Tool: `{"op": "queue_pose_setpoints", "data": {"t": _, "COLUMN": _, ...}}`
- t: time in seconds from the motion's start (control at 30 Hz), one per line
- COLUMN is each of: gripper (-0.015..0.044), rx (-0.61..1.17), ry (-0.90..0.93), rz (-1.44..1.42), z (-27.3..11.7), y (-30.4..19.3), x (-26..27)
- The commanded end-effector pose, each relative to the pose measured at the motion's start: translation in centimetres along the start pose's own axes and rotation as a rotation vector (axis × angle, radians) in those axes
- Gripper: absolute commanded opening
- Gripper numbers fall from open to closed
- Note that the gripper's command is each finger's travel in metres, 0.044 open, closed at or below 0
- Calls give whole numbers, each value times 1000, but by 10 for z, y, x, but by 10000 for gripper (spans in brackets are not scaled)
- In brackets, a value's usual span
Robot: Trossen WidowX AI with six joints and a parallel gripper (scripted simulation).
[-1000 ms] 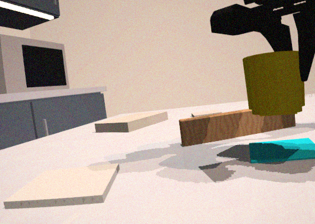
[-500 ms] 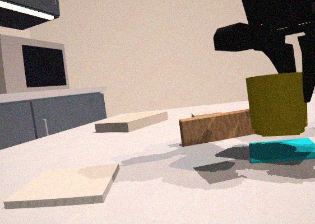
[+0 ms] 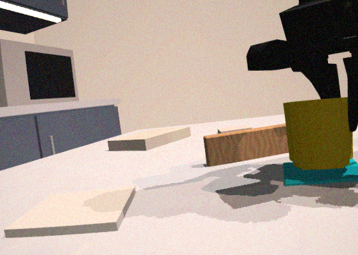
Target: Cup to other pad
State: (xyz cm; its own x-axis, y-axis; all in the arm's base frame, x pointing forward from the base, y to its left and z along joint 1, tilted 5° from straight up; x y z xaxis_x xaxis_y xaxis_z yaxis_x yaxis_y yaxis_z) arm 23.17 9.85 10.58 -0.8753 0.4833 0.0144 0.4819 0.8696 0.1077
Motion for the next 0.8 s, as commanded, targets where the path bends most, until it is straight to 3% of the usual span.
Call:
{"op": "queue_pose_setpoints", "data": {"t": 0.0, "gripper": 0, "rx": -1, "ry": 0, "rz": 0, "z": 0, "y": 0, "x": 0}}
{"op": "queue_pose_setpoints", "data": {"t": 0.23, "gripper": 0, "rx": -1, "ry": 0, "rz": 0, "z": 0, "y": 0, "x": 0}}
{"op": "queue_pose_setpoints", "data": {"t": 0.43, "gripper": 146, "rx": -1, "ry": 0, "rz": 0, "z": 0, "y": 0, "x": 0}}
{"op": "queue_pose_setpoints", "data": {"t": 0.77, "gripper": 146, "rx": 1, "ry": 0, "rz": 1, "z": -7, "y": 1, "x": 0}}
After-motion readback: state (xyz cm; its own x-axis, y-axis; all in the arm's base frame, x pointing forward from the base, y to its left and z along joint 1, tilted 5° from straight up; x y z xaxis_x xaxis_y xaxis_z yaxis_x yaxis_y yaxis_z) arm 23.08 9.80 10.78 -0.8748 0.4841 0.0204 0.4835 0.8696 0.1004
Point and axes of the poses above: the point midway between the two fingers, 35 mm back from their tips, its own z axis out along the fingers, its own x axis across the jaws, y = z × x, the point moved 9 cm from there along -z, back along the fingers, and after that the axes turned 6 degrees about -z, right-handed, at the moved point
